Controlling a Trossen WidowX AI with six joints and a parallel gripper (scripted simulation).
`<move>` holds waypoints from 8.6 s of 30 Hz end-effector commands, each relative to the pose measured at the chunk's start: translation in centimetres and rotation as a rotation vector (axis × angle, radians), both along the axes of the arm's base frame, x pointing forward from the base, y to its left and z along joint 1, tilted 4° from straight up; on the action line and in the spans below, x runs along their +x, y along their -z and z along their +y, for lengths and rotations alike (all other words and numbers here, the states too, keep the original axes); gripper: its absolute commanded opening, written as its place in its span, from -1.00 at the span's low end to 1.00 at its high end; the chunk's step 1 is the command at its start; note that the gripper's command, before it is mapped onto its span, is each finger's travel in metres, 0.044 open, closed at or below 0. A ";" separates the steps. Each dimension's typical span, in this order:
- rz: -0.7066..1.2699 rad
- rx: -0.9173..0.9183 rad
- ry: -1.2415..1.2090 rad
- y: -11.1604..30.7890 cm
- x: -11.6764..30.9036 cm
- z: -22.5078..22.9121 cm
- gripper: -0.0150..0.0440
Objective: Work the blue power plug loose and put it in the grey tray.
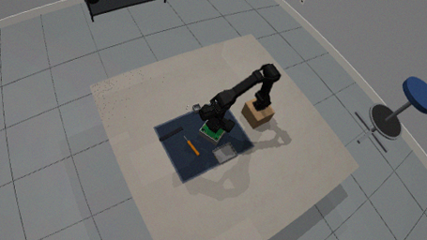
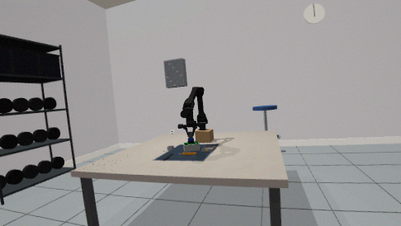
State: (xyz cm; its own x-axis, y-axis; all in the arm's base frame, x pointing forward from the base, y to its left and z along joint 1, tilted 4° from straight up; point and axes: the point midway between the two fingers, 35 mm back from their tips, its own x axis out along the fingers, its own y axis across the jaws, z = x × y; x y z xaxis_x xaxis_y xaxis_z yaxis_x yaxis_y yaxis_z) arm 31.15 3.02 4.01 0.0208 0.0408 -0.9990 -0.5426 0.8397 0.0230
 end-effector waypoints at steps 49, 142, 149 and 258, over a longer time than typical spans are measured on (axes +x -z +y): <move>0.018 0.043 -0.004 -2.2 0.0 -0.4 -0.49; 0.014 0.035 -0.004 0.4 0.0 -0.2 -0.49; 0.009 0.027 -0.004 -0.7 -0.1 -0.2 -0.49; 0.014 0.035 -0.004 -1.2 0.0 -0.3 0.13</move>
State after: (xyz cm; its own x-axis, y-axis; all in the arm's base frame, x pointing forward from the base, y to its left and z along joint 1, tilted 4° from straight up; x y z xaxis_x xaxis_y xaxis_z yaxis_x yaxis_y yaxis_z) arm 30.99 2.52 5.47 0.0028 0.0738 -0.9973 -0.5458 0.8357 0.0604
